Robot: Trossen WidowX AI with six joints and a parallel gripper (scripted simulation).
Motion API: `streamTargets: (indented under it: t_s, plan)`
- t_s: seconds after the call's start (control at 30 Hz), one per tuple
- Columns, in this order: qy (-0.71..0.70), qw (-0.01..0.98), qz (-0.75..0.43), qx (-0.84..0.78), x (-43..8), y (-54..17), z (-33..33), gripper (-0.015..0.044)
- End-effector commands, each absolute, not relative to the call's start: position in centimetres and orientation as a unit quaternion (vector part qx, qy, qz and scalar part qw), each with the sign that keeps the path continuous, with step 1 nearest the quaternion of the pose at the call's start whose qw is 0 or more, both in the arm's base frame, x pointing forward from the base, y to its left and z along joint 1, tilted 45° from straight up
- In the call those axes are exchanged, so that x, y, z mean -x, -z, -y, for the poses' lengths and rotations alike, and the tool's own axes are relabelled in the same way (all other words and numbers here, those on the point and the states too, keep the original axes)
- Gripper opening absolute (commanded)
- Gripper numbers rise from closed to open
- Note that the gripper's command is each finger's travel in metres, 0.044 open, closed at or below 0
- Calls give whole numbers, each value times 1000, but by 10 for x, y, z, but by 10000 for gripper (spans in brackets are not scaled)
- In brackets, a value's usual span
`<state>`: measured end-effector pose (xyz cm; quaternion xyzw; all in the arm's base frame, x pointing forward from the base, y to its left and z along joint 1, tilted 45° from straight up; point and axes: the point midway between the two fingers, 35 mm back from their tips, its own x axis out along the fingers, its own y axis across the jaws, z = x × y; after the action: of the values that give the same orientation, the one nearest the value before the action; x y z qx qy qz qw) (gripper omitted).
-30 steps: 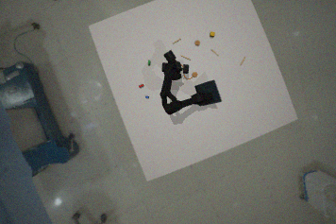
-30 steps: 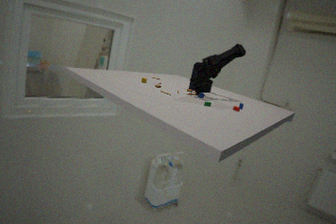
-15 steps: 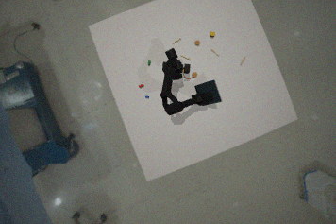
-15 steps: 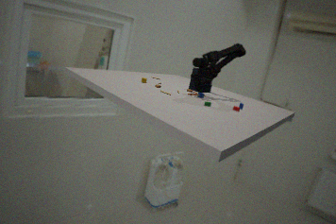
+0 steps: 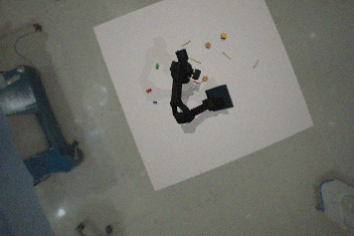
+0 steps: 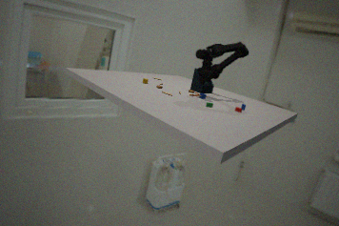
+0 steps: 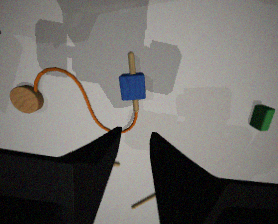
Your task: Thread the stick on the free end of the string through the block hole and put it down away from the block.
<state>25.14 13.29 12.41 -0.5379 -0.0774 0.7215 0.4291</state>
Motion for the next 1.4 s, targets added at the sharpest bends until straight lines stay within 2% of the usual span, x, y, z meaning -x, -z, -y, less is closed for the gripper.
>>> streamTargets:
  t_s: [0.0, 0.23, 0.47, 0.8, 1.17, 1.37]
  plan:
    - [-726, 516, -53, 451, -243, -125, -135, 124]
    - [-671, 634, -289, 256, -232, -128, -138, 124]
    - [-555, 679, -477, 55, -220, -131, -141, 124]
    - [-398, 665, -616, -141, -210, -134, -143, 124]
    - [-186, 586, -711, -341, -200, -135, -145, 124]
    - [-173, 580, -715, -351, -199, -135, -145, 124]
